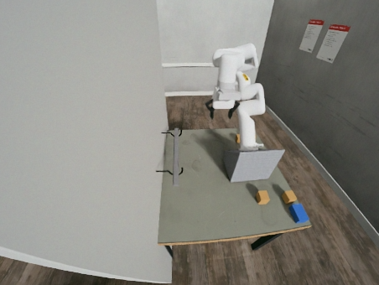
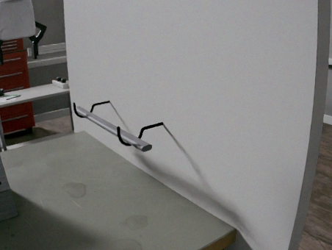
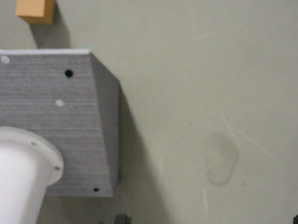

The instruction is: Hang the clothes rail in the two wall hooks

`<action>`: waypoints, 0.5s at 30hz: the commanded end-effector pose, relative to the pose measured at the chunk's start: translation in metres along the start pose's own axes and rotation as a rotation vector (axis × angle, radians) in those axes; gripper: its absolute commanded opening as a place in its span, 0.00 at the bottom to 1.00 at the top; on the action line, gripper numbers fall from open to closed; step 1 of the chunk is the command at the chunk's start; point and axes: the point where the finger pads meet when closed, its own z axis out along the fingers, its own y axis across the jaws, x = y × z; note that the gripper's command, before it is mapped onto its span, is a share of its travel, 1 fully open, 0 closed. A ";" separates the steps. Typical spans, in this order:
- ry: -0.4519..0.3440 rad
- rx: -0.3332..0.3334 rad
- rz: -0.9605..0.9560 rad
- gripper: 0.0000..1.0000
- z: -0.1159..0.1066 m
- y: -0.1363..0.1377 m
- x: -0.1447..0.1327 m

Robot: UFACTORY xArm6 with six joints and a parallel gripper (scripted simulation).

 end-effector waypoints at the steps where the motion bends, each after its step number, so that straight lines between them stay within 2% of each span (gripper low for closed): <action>1: 0.003 -0.002 0.001 1.00 -0.005 -0.007 0.000; 15: 0.003 -0.002 0.001 1.00 -0.007 -0.012 0.000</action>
